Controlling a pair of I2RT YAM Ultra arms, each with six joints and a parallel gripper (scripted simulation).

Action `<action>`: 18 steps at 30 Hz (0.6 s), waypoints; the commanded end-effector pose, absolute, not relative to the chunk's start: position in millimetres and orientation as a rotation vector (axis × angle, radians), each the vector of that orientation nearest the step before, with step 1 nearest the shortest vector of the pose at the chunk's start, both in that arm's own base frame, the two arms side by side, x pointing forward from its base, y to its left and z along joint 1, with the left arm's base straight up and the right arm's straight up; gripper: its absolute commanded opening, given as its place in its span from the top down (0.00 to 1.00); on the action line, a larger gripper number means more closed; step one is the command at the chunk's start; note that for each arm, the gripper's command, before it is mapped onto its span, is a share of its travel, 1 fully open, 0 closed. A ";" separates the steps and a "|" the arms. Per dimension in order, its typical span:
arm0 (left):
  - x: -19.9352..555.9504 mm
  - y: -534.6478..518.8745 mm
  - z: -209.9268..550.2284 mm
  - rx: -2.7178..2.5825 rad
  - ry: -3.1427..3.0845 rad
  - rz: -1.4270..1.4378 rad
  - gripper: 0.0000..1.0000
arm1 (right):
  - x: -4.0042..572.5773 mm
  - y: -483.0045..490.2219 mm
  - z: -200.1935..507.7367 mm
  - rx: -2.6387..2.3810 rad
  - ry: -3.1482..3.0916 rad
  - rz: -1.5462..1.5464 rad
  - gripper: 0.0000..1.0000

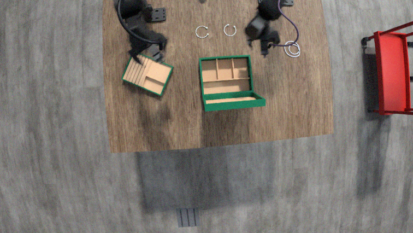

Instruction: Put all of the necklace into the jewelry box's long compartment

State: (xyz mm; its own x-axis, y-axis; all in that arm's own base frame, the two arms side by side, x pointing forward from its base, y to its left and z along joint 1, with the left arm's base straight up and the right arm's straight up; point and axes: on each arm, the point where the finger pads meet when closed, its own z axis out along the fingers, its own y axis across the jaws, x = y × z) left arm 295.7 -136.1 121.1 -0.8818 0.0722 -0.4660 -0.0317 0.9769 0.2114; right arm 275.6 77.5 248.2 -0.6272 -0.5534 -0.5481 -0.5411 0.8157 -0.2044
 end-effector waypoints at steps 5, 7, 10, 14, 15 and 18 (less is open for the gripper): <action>250.3 -68.9 129.6 -0.006 2.704 0.060 0.00 | 253.0 185.8 315.7 -0.935 2.037 0.180 0.00; 241.2 -53.4 129.2 -0.031 2.714 0.029 0.00 | 234.3 213.2 327.5 -0.991 1.963 0.260 0.00; 233.5 -39.8 129.1 -0.056 2.720 0.003 0.00 | 213.0 237.6 340.0 -1.040 1.891 0.343 0.00; 223.3 -20.3 129.4 -0.096 2.724 -0.032 0.00 | 173.0 271.6 361.5 -1.109 1.775 0.487 0.00; 221.0 -15.4 129.5 -0.095 2.724 -0.040 0.00 | 161.0 279.0 367.2 -1.127 1.745 0.527 0.00; 219.1 -5.1 124.6 -0.050 2.754 -0.050 0.00 | 134.5 293.8 378.0 -1.170 1.684 0.613 0.00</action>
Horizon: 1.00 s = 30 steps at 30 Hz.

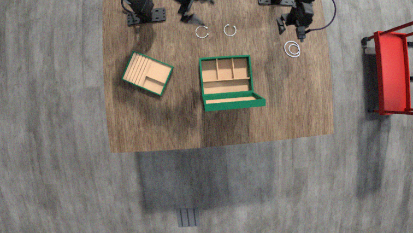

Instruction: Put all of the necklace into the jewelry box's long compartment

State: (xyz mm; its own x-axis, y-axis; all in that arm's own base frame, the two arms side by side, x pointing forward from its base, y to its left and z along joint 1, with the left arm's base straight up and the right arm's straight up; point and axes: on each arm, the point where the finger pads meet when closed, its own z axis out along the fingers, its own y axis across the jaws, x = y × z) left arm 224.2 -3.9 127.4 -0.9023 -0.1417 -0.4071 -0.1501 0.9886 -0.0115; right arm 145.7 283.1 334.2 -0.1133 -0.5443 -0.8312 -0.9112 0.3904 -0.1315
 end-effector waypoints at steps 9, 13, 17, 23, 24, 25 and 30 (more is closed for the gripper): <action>232.9 20.6 109.5 0.381 2.769 -0.012 0.00 | 84.7 310.3 394.0 -1.257 1.580 0.757 0.00; 239.4 29.6 97.3 0.606 2.782 0.029 0.00 | 77.7 312.0 396.5 -1.266 1.565 0.779 0.00; 245.5 34.5 72.7 0.927 2.799 0.046 0.34 | 76.6 320.9 391.8 -1.265 1.564 0.781 0.00; 252.7 37.2 47.1 1.292 2.774 0.063 0.76 | 89.3 366.2 376.1 -1.216 1.511 0.815 0.00; 253.6 37.1 43.8 1.333 2.770 0.062 0.76 | 92.3 376.5 370.6 -1.206 1.499 0.820 0.00; 254.3 37.0 41.0 1.367 2.766 0.060 0.76 | 95.5 387.0 363.2 -1.196 1.489 0.825 0.00; 257.0 36.0 34.3 1.430 2.756 0.054 0.76 | 105.1 414.1 329.0 -1.185 1.483 0.825 0.00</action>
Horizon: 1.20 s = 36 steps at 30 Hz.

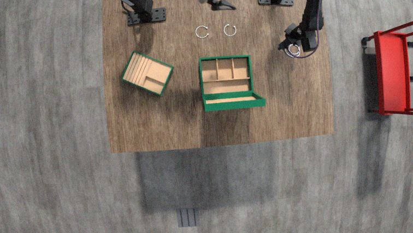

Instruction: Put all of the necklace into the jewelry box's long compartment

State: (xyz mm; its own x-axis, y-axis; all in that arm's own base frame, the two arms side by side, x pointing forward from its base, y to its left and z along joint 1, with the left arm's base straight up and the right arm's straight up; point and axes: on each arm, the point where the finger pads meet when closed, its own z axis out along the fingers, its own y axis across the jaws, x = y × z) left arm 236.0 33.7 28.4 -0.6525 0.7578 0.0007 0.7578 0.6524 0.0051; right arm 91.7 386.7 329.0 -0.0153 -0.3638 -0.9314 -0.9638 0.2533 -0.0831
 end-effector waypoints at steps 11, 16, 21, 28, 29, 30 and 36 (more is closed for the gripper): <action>244.7 30.1 9.6 1.437 2.795 -0.016 0.76 | 121.4 440.8 197.7 -1.253 1.575 0.760 0.00; 246.1 30.3 6.7 1.435 2.790 -0.011 0.76 | 122.1 439.4 184.2 -1.265 1.596 0.747 0.00; 250.2 29.5 0.1 1.435 2.790 -0.010 0.76 | 121.0 436.0 172.4 -1.290 1.624 0.728 0.00; 247.3 29.9 2.6 1.440 2.790 -0.013 0.76 | 121.4 437.7 176.2 -1.285 1.618 0.732 0.00; 246.7 29.9 2.4 1.441 2.790 -0.014 0.84 | 121.4 437.7 176.2 -1.285 1.618 0.732 0.00; 246.7 29.9 2.4 1.441 2.790 -0.014 0.84 | 121.4 437.7 176.2 -1.285 1.618 0.732 0.00; 245.5 30.1 2.4 1.441 2.790 -0.015 0.99 | 121.8 438.6 188.6 -1.261 1.601 0.743 0.00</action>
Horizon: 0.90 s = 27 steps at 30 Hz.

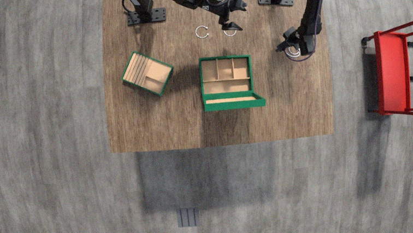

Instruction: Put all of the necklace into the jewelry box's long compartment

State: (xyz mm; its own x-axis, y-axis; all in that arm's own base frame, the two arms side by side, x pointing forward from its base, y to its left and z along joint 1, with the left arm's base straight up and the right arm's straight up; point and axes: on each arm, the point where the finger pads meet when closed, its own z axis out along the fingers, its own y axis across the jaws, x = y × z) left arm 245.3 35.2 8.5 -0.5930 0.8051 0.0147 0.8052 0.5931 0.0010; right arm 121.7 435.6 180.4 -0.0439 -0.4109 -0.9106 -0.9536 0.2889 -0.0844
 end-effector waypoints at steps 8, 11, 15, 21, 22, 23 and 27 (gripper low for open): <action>249.8 31.3 7.8 -1.447 -2.803 0.002 1.00 | 121.8 438.6 188.6 -1.261 1.601 0.743 0.00; 248.6 31.6 12.6 -1.445 -2.801 0.005 1.00 | 121.8 438.6 188.6 -1.261 1.601 0.743 0.00; 253.1 32.7 26.3 -1.451 -2.817 -0.014 1.00 | 121.8 438.6 188.6 -1.261 1.601 0.743 0.00; 252.1 33.6 52.6 -1.448 -2.819 -0.014 1.00 | 121.8 438.6 188.6 -1.261 1.601 0.743 0.00; 251.9 33.7 57.8 -1.448 -2.819 -0.014 1.00 | 121.8 438.6 188.6 -1.261 1.601 0.743 0.00; 251.7 33.7 63.3 -1.448 -2.819 -0.014 1.00 | 121.8 438.6 188.6 -1.261 1.601 0.743 0.00; 250.9 33.9 86.4 -1.448 -2.819 -0.014 1.00 | 121.8 438.6 188.6 -1.261 1.601 0.743 0.00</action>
